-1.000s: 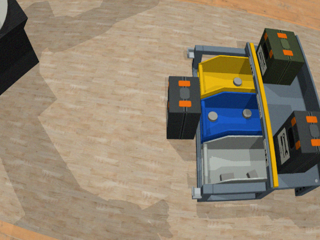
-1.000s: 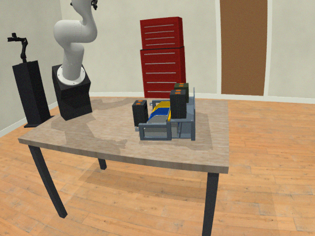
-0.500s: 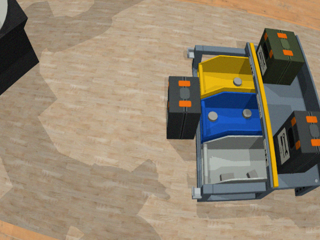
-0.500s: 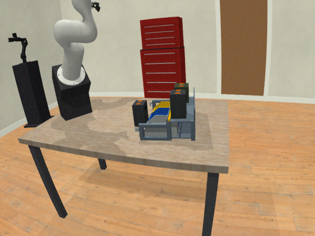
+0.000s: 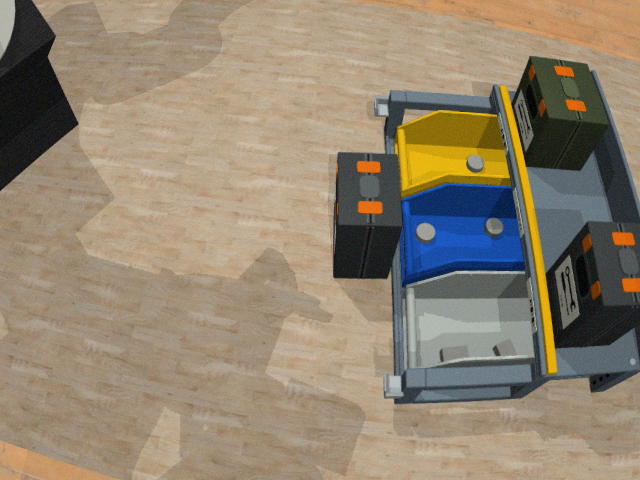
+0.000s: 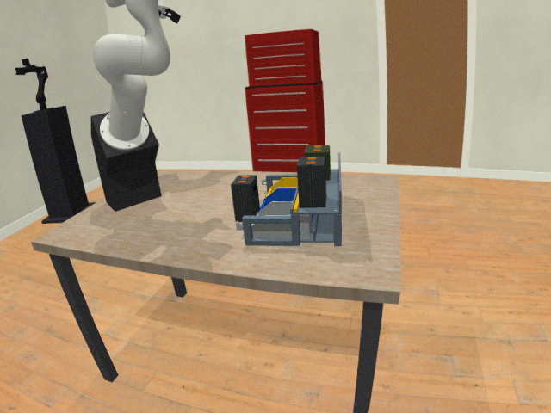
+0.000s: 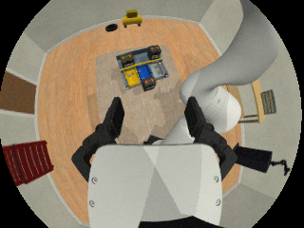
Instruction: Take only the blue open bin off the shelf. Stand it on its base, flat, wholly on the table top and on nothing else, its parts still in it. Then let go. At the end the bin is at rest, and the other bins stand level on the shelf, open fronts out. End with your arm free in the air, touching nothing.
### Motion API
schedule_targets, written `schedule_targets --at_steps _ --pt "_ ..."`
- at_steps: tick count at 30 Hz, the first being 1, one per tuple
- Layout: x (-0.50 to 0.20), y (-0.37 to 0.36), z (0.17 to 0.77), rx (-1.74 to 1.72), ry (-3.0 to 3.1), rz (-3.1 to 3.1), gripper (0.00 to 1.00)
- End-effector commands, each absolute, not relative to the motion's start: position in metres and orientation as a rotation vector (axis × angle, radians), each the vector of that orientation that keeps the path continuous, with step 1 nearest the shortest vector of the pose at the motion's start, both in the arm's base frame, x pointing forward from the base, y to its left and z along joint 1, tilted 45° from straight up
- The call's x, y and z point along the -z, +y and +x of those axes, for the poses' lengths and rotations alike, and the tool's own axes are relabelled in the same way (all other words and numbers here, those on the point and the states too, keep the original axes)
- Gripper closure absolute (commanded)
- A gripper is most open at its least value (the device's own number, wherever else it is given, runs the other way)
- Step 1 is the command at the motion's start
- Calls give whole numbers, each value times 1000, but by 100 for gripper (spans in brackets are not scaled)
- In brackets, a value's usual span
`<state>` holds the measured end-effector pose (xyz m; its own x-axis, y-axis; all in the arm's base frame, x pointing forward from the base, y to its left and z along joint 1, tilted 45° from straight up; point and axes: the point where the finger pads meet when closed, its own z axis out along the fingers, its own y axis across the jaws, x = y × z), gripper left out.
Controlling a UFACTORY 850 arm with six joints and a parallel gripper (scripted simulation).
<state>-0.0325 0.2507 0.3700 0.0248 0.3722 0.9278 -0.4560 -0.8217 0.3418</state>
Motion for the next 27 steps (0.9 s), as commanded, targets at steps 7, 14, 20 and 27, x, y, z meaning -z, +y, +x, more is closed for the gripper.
schedule_targets --at_steps 7,14,20,27 --pt "-348 295 -26 -1783 232 1661 0" --pt "-348 295 -26 -1783 232 1661 0" --pt "-338 315 -24 -1749 352 1627 0" --pt "-323 344 -20 -1691 532 1570 0"
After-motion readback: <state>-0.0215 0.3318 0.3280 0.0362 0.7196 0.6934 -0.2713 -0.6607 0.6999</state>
